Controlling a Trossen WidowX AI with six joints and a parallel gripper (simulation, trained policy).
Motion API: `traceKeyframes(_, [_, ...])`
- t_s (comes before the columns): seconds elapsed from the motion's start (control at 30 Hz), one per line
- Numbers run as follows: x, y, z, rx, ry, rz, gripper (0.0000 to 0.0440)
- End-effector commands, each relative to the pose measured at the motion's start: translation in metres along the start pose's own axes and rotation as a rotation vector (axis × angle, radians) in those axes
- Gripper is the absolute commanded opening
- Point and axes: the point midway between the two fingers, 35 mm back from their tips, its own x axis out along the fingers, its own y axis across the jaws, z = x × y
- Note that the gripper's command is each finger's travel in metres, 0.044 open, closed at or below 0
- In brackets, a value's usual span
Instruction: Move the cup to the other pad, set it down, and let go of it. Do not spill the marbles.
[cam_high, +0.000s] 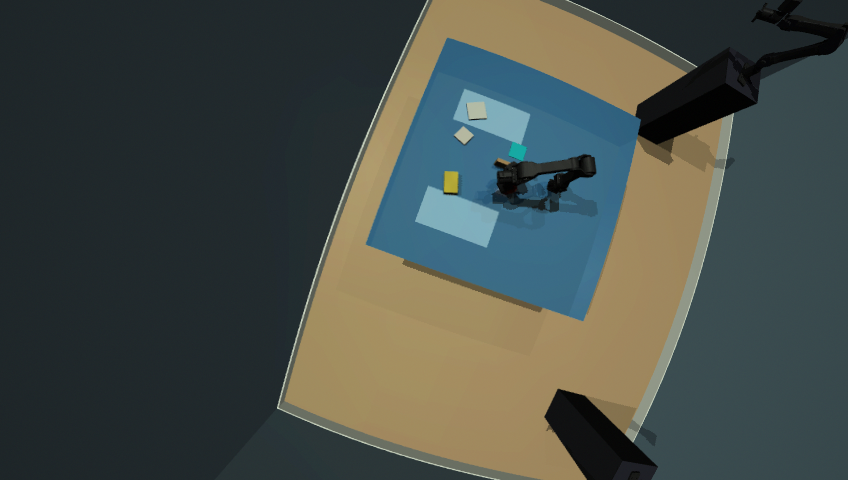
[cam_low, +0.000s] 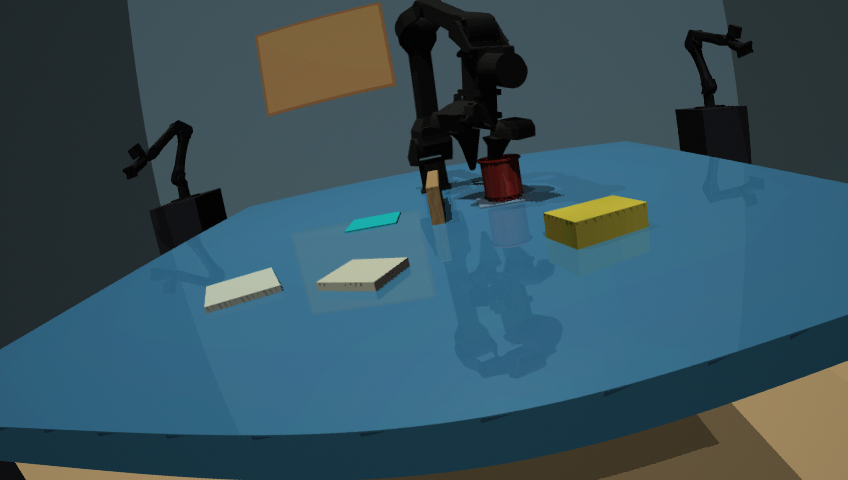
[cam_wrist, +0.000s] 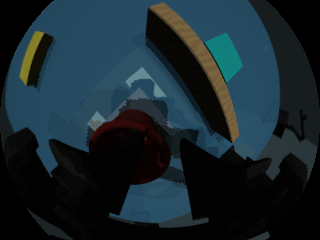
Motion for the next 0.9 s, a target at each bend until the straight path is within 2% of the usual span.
traceKeyframes(0.0, [0.011,-0.001,-0.001,-0.019,0.001,-0.018,0.0186])
traceKeyframes(0.13, [0.024,-0.001,-0.002,-0.05,0.007,-0.022,0.0176])
traceKeyframes(0.33, [0.034,-0.001,-0.001,-0.095,-0.003,-0.018,0.0035])
traceKeyframes(0.4, [0.033,-0.002,0.0,-0.1,-0.009,-0.013,0.0015])
traceKeyframes(0.87, [0.002,-0.008,0.006,-0.033,-0.015,0.054,0.0])
